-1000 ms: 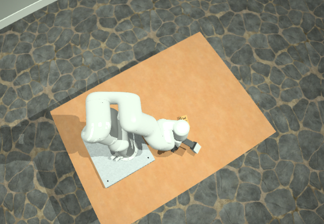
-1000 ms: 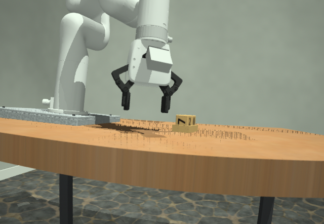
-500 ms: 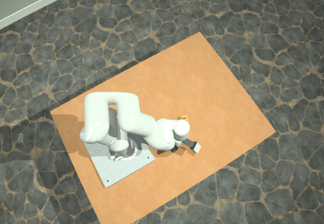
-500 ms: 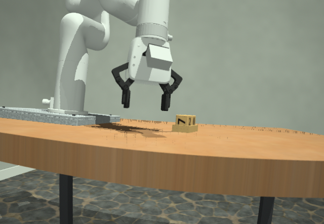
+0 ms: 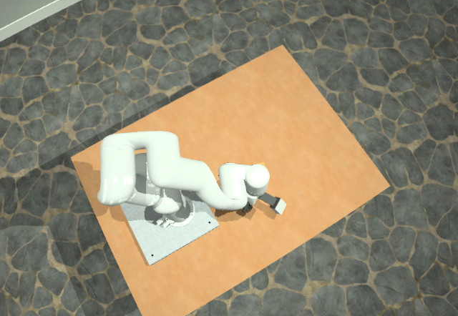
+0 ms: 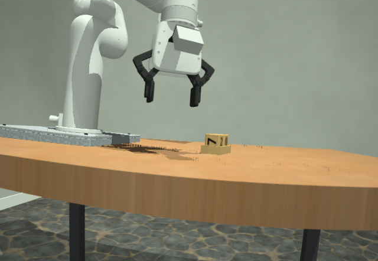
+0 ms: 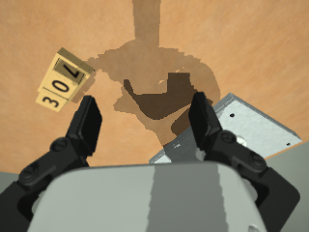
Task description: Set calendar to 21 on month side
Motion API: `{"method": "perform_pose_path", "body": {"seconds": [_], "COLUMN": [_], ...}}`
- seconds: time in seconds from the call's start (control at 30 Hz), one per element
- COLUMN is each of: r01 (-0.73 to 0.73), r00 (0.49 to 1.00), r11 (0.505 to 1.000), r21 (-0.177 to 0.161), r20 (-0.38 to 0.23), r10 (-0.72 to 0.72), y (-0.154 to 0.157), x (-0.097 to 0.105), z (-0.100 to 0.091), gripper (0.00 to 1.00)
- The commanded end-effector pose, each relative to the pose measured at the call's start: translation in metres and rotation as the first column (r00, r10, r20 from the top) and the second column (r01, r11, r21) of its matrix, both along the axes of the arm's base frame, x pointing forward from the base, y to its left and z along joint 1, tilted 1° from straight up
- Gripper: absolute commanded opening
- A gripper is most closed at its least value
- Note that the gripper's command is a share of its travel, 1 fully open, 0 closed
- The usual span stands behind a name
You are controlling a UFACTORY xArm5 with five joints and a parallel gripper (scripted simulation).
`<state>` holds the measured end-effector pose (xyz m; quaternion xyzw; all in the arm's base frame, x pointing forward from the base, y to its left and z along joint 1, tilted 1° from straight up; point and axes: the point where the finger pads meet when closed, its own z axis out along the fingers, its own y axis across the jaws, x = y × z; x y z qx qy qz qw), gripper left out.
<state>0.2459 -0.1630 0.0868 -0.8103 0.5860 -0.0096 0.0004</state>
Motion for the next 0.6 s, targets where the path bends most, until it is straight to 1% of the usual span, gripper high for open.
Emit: {"method": "perform_pose_path", "body": {"seconds": [0.0,0.43,0.57], "r01": [0.0,0.0,-0.024], "r00": [1.0,1.0,1.0], "r11": [1.0,1.0,1.0], "r21": [0.0,0.0,-0.001], "r20": [0.001,0.001,0.0], "r10": [0.0,0.0,0.024], "y": [0.0002,0.0002,0.0005], "x": [-0.0005,-0.0005,0.0005], "z": [0.0101,0.0102,0.0103], "gripper": [1.0,1.0,1.0]}}
